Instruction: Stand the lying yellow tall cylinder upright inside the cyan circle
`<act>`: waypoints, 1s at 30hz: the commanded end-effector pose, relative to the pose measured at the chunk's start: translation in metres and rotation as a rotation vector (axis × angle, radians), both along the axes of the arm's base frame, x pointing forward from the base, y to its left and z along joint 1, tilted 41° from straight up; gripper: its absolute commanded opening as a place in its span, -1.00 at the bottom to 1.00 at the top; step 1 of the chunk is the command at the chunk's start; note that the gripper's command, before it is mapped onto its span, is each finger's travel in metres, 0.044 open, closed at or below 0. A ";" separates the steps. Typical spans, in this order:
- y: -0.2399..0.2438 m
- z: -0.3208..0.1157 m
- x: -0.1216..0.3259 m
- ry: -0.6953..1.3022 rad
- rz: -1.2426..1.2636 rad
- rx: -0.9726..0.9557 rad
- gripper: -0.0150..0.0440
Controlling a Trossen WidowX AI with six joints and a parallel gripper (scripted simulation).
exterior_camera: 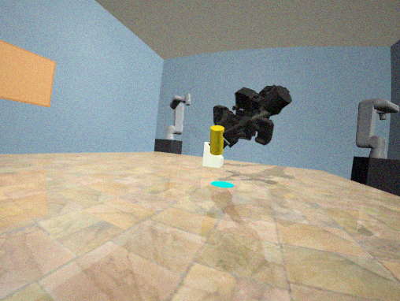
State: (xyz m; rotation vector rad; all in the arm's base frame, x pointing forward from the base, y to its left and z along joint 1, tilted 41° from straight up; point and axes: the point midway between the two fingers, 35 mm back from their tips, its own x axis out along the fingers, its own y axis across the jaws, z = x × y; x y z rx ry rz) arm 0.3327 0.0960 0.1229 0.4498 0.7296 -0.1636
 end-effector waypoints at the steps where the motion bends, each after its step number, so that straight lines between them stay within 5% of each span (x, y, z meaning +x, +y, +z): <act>1: -0.002 0.001 -0.002 -0.024 -0.019 0.005 -0.14; 30: -0.003 0.014 -0.013 -0.213 -0.127 0.066 -0.14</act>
